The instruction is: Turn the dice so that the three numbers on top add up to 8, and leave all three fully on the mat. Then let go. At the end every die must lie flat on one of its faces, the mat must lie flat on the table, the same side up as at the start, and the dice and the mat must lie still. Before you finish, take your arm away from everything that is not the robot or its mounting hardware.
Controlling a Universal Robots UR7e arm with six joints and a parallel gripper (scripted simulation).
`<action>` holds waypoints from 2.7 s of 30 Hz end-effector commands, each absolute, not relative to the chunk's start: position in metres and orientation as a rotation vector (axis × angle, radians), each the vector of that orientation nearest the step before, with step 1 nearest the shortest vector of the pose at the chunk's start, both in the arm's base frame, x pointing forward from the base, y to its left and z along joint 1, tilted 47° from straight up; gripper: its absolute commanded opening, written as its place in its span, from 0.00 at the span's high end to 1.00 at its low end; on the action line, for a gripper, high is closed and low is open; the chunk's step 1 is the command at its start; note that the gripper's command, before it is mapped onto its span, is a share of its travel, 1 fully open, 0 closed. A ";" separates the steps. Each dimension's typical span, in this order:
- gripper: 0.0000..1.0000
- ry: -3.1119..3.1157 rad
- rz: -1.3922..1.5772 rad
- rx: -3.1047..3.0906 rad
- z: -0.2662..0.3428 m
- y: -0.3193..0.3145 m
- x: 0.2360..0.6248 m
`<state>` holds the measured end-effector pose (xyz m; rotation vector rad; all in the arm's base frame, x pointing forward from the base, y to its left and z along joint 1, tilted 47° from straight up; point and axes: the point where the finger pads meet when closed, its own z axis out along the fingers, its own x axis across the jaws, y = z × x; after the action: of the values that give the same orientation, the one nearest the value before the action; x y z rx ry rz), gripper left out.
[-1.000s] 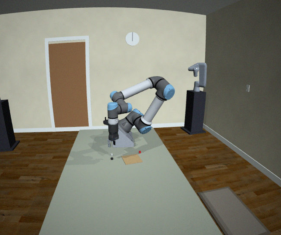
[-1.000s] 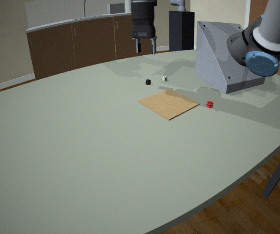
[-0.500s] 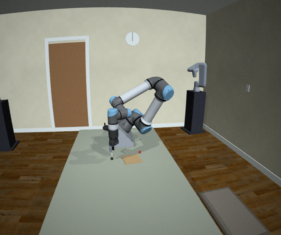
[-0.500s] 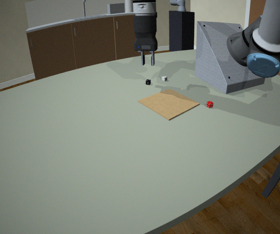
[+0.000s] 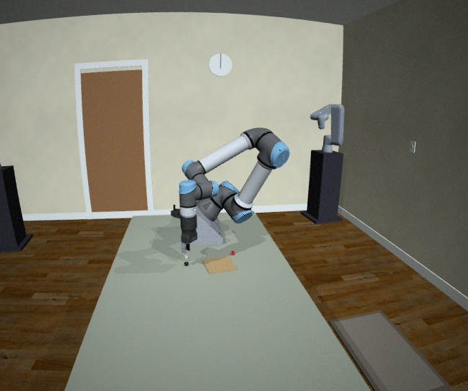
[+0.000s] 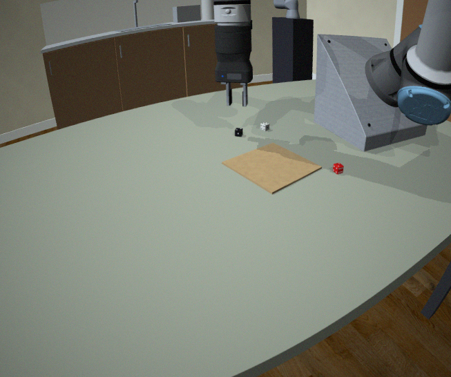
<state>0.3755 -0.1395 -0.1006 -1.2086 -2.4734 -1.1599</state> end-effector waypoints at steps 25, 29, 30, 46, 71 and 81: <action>0.36 -2.471 -1.162 -1.205 -0.105 -0.134 0.376; 0.36 -2.471 -1.162 -1.205 -0.107 -0.131 0.377; 0.36 -2.471 -1.162 -1.205 -0.108 -0.130 0.377; 0.36 -2.471 -1.162 -1.205 -0.123 -0.115 0.381; 0.36 -2.471 -1.162 -1.205 -0.137 -0.101 0.385; 0.36 -2.471 -1.162 -1.205 -0.137 -0.100 0.385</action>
<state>0.3852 -0.1030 -0.1365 -1.2059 -2.4750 -1.1608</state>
